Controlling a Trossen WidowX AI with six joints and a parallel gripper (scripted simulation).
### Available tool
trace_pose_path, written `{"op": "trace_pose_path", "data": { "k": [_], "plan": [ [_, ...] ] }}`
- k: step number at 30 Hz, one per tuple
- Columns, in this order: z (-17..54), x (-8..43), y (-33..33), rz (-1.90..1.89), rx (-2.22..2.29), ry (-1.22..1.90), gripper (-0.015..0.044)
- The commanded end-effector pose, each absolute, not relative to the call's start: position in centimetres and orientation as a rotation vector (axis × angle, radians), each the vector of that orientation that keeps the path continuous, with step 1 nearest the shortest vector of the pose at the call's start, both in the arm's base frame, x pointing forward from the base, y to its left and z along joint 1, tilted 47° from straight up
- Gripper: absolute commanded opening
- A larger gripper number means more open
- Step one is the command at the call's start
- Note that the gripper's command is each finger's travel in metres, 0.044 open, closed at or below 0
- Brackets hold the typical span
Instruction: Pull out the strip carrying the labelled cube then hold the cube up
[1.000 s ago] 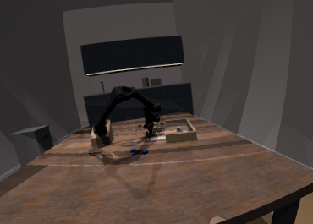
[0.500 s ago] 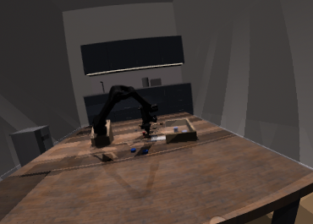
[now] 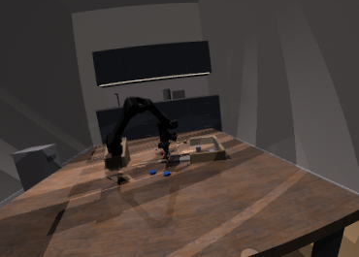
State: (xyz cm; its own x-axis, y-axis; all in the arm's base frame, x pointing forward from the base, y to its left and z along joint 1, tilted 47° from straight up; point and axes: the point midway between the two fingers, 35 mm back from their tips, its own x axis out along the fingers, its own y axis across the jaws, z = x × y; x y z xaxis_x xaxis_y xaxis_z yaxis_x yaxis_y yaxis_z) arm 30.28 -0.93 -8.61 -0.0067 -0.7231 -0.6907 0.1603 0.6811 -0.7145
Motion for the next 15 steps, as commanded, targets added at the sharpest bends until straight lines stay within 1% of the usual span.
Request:
{"op": "trace_pose_path", "data": {
  "k": [1, 15],
  "plan": [
    [-9.1, 28.9, -1.2, -0.750, -0.505, 1.445, 0.0000],
    [-9.4, 26.7, -0.9, -0.750, -0.506, 1.446, 0.0000]
  ]
}}
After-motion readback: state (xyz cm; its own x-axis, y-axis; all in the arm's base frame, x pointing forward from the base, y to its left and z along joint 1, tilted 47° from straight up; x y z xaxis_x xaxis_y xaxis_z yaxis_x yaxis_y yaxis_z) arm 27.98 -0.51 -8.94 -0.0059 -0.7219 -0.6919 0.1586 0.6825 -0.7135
